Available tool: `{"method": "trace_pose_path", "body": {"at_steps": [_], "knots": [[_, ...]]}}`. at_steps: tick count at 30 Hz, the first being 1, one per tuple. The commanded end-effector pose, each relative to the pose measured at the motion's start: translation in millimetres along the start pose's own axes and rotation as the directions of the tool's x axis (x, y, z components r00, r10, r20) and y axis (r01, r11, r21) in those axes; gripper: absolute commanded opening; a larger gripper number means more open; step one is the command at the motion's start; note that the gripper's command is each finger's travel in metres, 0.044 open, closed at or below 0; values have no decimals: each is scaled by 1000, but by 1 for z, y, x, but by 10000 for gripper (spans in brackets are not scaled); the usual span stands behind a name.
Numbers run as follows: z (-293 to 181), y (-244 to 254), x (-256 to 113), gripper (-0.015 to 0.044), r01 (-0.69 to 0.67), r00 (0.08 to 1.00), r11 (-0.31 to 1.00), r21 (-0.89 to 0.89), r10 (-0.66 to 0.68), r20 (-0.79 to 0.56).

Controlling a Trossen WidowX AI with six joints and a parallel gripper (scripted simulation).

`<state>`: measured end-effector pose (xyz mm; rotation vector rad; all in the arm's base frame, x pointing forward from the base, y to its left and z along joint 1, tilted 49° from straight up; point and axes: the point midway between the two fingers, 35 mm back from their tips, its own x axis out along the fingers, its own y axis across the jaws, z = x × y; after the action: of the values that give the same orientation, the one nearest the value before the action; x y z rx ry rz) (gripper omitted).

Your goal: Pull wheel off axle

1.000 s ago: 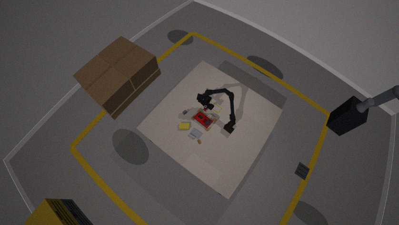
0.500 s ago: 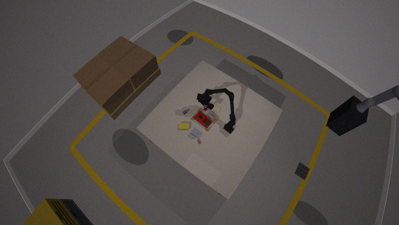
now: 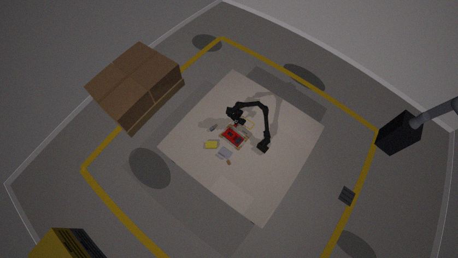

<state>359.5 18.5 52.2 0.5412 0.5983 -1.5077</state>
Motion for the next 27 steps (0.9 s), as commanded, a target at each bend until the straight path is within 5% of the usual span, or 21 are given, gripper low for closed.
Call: {"method": "trace_pose_path", "body": {"at_steps": [1, 27], "knots": [[0, 1, -10, 0, -1, 1000, 1000, 5, 1, -4], [58, -28, -27, 0, -1, 1000, 1000, 1, 1, -2]]}}
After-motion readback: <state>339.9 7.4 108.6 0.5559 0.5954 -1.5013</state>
